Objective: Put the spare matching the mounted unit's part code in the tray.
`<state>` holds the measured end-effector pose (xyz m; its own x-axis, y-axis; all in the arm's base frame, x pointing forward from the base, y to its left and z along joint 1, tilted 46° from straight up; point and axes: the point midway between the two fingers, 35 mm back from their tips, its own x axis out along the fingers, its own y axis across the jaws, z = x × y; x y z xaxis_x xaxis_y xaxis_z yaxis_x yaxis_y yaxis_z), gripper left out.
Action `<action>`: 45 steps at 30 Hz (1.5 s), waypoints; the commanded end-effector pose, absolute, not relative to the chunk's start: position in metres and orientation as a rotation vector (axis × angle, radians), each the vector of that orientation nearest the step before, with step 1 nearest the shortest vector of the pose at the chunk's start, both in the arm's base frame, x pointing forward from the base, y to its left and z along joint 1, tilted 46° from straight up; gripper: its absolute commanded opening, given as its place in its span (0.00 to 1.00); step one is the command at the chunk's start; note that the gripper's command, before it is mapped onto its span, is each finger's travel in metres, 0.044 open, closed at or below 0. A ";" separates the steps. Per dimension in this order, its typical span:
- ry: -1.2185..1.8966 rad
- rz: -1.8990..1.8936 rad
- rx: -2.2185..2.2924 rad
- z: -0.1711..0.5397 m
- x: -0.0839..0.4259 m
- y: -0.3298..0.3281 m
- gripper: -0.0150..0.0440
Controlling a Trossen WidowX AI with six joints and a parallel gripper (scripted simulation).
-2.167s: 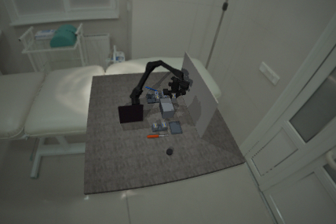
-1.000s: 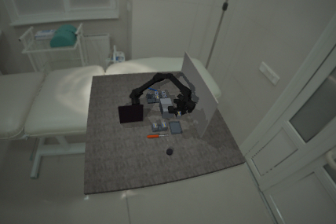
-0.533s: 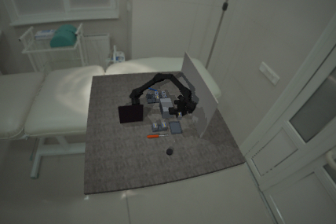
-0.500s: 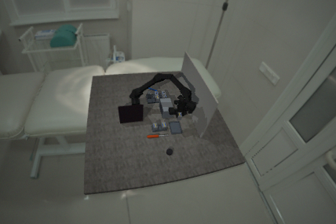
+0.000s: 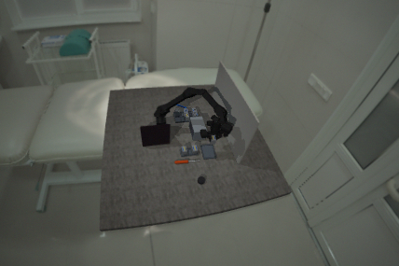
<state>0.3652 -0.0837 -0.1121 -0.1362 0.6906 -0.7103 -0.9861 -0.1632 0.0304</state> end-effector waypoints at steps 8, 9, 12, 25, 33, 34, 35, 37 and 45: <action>0.606 1.644 -0.651 -0.122 0.363 -0.074 0.25; 0.606 1.644 -0.651 -0.123 0.363 -0.073 0.25; 0.606 1.644 -0.651 -0.125 0.363 -0.071 0.25; 0.606 1.643 -0.651 -0.136 0.362 -0.060 0.25; 0.606 1.643 -0.651 -0.142 0.361 -0.054 0.25; 0.606 1.643 -0.651 -0.143 0.361 -0.053 0.25; 0.606 1.643 -0.651 -0.144 0.360 -0.053 0.25; 0.606 1.643 -0.651 -0.145 0.360 -0.051 0.25; 0.605 1.643 -0.651 -0.151 0.359 -0.045 0.25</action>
